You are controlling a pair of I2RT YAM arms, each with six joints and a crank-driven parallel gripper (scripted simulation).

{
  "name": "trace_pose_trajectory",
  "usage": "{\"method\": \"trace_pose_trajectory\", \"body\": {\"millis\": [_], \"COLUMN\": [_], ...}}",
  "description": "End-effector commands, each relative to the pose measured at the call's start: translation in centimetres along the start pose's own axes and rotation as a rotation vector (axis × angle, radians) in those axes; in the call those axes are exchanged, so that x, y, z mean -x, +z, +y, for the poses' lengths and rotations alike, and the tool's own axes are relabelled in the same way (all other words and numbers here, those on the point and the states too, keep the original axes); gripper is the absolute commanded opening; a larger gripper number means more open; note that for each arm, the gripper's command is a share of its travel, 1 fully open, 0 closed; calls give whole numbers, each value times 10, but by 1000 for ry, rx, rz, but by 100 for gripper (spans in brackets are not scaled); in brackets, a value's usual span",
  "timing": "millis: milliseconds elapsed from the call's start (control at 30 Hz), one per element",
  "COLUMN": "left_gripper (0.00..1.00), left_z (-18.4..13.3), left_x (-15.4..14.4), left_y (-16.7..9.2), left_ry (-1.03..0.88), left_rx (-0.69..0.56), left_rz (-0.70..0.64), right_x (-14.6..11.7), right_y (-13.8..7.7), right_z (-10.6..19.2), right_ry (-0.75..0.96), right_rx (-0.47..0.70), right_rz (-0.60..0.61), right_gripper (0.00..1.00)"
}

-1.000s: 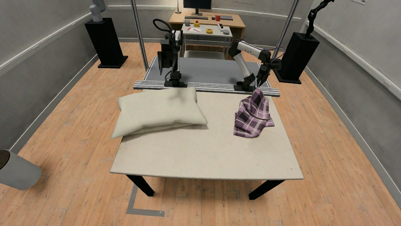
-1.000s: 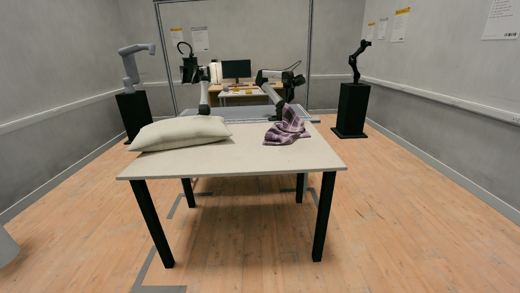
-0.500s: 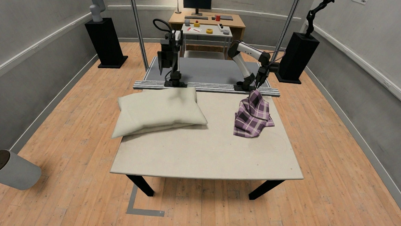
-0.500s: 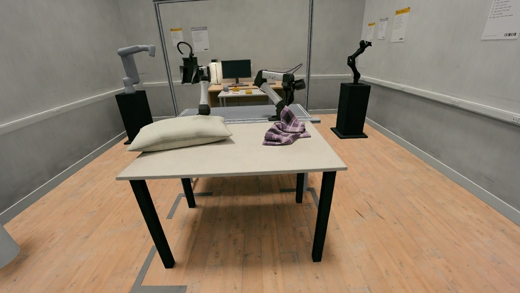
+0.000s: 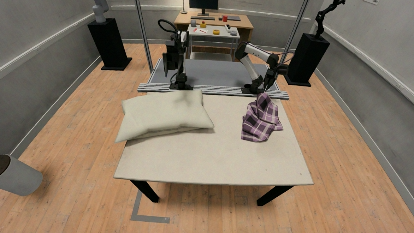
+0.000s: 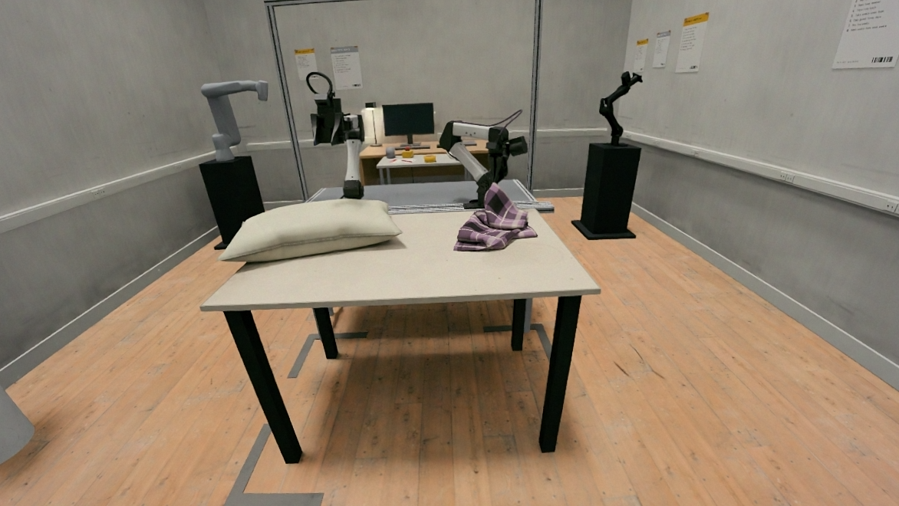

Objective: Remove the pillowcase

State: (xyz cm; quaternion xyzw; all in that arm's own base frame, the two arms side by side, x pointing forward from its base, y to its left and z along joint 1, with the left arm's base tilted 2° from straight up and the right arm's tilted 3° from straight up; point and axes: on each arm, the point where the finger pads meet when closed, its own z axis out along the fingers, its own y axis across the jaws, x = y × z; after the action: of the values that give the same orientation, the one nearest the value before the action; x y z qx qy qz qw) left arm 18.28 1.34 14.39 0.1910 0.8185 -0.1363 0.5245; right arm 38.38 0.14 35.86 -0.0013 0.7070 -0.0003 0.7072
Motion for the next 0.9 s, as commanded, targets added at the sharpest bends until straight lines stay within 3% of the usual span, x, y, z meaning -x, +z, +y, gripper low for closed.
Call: {"method": "trace_pose_trajectory", "body": {"millis": [0, 267, 833, 867], "left_gripper": [1, 1, 1, 1], "left_z": [2, 27, 17, 24], "left_x": [-7, 8, 9, 21], "left_y": [5, 23, 35, 32], "left_ry": [-18, -21, 1, 24], "left_rx": [-8, 45, 4, 17], "left_rz": [8, 5, 7, -5], "right_x": [-7, -7, -7, -7], "right_y": [1, 1, 1, 1], "right_z": [-4, -4, -4, -4], "right_ry": [-9, -9, -9, -9], "right_rx": [-15, -15, -15, -15], "right_rz": [11, 11, 11, 11], "right_gripper": [63, 63, 63, 63]}}
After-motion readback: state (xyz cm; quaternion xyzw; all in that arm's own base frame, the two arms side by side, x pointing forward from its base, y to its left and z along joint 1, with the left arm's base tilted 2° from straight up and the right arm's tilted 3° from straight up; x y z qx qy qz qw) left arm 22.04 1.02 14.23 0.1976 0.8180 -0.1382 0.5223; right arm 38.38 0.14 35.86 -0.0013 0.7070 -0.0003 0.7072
